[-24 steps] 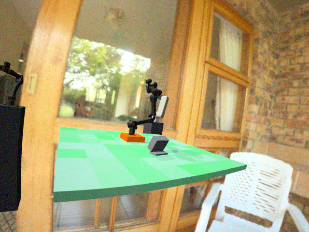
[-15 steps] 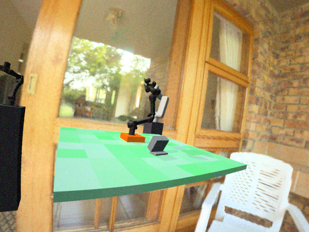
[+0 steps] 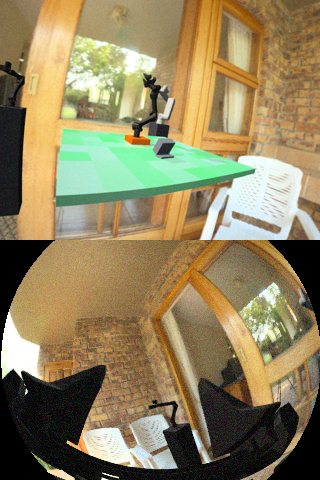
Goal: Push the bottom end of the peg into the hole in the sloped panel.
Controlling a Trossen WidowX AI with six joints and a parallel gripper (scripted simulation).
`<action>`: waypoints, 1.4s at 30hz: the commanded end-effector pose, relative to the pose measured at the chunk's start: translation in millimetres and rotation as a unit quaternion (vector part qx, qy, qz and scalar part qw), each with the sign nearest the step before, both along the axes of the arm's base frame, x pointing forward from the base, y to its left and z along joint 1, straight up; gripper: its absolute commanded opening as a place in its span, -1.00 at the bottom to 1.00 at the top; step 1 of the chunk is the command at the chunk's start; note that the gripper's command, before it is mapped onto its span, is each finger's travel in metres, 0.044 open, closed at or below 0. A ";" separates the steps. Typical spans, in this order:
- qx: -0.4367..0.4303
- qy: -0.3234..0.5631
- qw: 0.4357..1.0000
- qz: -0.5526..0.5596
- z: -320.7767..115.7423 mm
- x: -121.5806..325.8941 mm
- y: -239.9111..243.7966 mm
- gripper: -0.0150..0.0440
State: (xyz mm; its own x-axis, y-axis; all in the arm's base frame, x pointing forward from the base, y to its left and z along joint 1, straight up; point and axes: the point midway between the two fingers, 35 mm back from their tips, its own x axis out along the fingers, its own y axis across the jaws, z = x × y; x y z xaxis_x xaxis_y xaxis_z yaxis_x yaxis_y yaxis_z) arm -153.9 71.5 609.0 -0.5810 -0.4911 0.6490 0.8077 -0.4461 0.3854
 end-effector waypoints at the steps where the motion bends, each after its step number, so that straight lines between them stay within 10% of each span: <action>1: 0.034 0.030 0.998 0.046 6.1 20.1 -45.2 1.00; 42: 0.297 0.238 0.803 0.459 -89.9 301.4 -255.6 1.00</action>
